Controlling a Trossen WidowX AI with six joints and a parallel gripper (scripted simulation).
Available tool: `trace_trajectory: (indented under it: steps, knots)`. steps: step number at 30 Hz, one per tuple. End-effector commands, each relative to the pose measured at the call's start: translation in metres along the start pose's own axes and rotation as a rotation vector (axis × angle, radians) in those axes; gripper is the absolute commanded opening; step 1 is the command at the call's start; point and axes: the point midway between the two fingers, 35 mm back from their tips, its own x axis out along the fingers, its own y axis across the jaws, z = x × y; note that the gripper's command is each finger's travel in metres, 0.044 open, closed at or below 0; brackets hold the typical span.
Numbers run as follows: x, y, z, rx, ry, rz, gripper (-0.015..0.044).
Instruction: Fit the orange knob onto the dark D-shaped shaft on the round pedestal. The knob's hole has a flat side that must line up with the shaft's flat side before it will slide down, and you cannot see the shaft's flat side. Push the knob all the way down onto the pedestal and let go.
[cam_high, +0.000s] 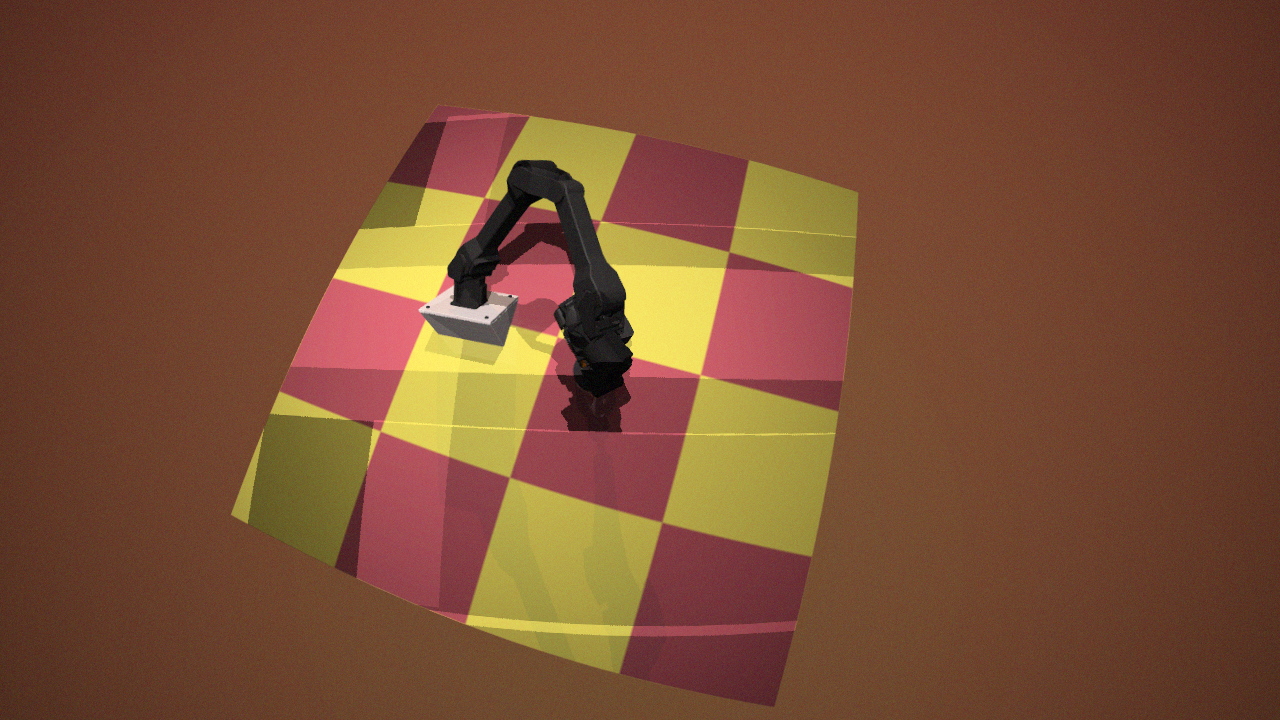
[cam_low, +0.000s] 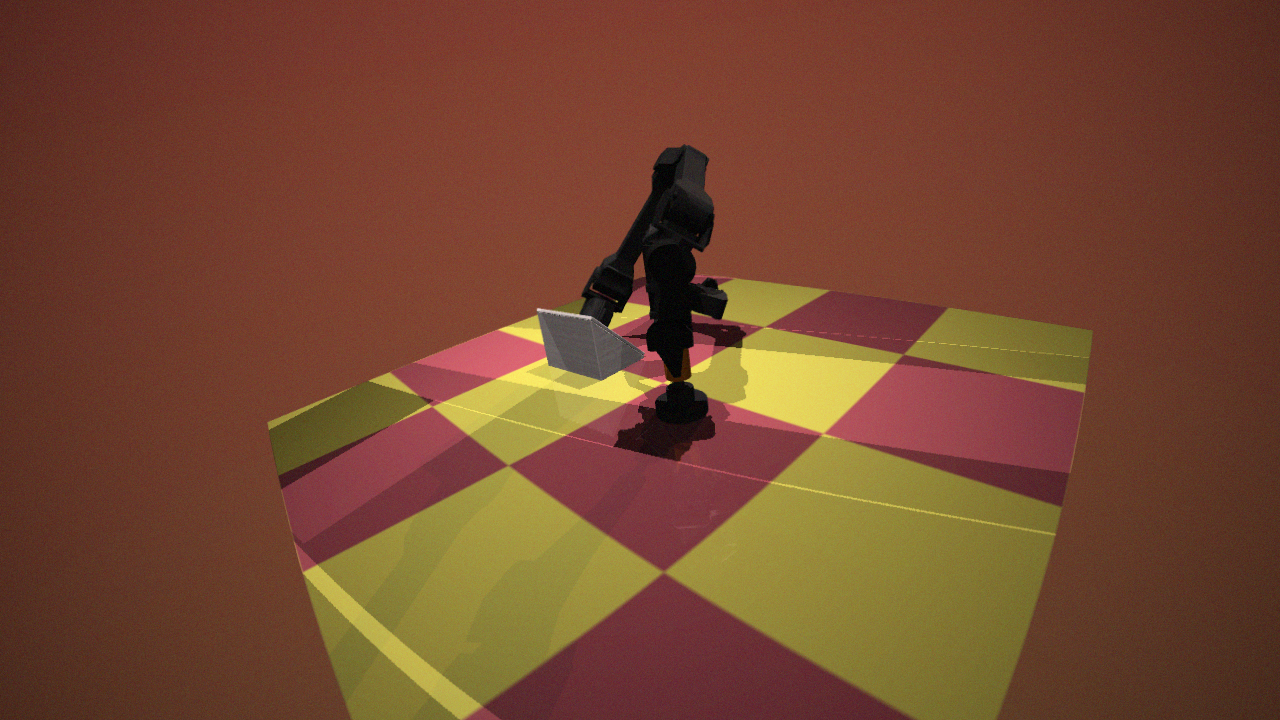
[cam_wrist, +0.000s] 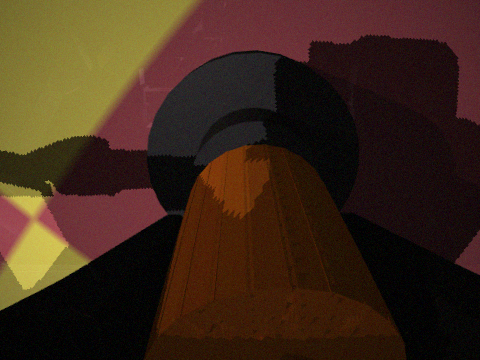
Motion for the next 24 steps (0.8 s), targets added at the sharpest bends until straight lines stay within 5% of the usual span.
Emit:
trace_trajectory:
  steps: [1, 24]
  knots:
    - [-0.0002, -0.0003, -0.0004, -0.014, 0.001, -0.005, 0.0000]
    - [-0.0023, 0.0003, 0.0011, -0.040, 0.001, -0.005, 0.0000]
